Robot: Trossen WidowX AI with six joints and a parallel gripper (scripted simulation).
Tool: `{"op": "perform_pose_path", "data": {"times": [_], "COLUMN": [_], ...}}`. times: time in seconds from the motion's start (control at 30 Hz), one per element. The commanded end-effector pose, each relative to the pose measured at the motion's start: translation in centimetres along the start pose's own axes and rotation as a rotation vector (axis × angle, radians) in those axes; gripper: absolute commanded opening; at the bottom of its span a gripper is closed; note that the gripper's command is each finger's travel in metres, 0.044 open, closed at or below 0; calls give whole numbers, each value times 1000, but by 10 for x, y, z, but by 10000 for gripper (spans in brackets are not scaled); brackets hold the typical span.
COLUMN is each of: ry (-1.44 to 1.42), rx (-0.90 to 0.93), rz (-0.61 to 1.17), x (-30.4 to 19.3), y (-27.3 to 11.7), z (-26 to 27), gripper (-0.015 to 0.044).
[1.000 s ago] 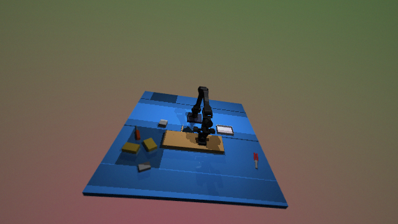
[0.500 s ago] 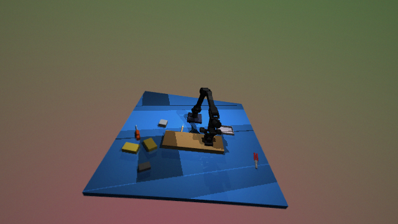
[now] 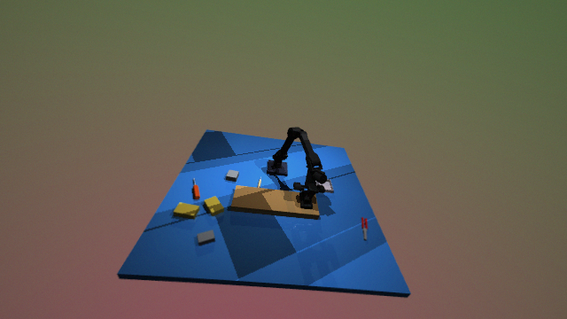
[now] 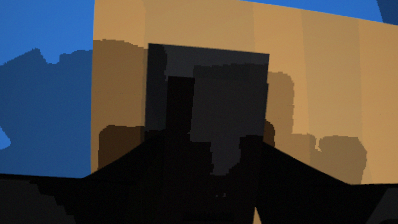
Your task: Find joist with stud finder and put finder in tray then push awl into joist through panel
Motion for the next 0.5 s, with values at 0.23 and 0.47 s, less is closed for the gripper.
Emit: {"op": "perform_pose_path", "data": {"times": [0.23, 0.47], "ry": [-3, 3], "rx": [1, 0], "rz": [-1, 2], "x": [2, 1], "y": [0, 0], "z": [10, 7], "gripper": [0, 0]}}
Point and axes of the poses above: the point midway between the two fingers, 35 mm back from their tips, its own y axis out along the fingers, its own z axis across the jaws, x = y × z, the point moved 7 cm from there along -y, back along the fingers, and after that the axes turned 13 degrees about -y, right-handed, at the moved point
